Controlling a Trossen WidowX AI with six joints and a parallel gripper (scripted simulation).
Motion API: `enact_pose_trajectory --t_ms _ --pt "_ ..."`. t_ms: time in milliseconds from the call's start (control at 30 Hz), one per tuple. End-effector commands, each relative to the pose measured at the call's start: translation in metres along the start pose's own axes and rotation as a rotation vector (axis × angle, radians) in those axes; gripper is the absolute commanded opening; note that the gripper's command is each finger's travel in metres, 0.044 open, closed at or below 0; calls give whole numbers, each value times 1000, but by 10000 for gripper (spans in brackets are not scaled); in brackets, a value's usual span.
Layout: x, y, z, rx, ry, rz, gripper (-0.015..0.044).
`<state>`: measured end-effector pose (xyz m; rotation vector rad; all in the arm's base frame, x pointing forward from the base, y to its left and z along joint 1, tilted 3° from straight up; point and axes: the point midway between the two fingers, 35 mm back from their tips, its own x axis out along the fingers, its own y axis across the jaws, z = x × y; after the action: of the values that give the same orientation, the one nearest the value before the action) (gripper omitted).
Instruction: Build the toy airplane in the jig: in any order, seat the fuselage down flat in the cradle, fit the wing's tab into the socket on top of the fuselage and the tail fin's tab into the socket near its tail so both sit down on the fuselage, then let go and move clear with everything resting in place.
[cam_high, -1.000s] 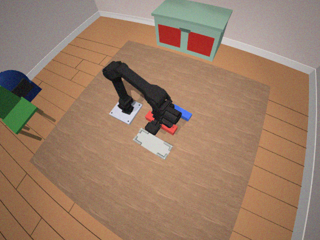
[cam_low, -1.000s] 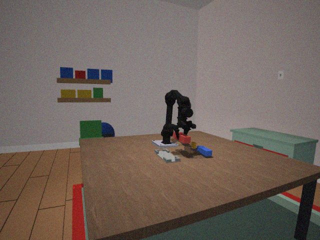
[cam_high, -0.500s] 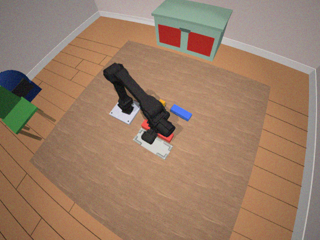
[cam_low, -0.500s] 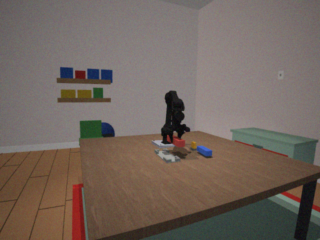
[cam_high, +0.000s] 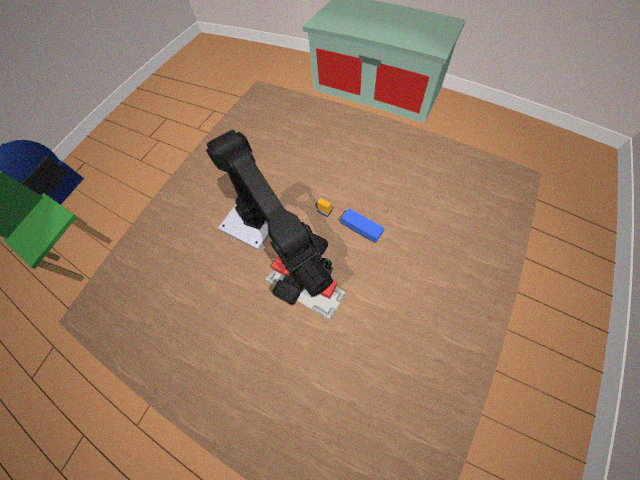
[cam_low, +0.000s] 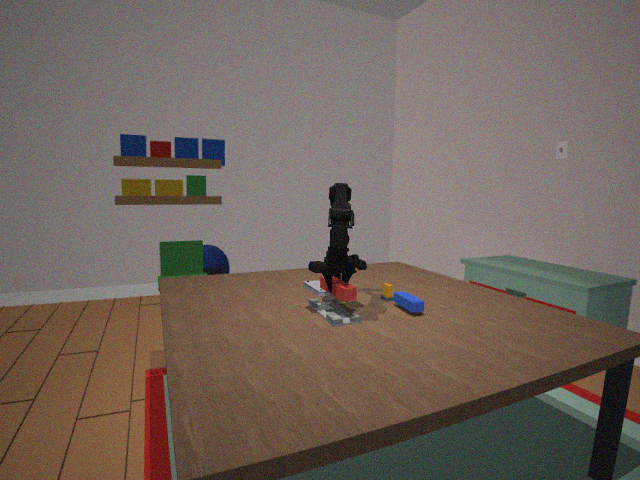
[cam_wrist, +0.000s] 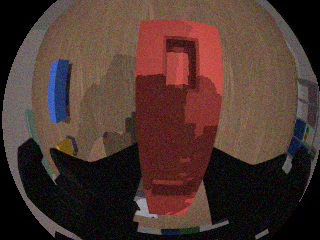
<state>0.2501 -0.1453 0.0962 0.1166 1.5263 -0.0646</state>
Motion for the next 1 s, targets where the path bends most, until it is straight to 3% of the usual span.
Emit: enact_pose_trajectory --t_ms 0,100,367,967 --pt "5 -8 -3 -12 0 4 0" --pt "6 -11 -4 -15 0 4 0" --pt "6 -11 -4 -15 0 4 195" --pt "20 -11 -3 -15 0 4 195"
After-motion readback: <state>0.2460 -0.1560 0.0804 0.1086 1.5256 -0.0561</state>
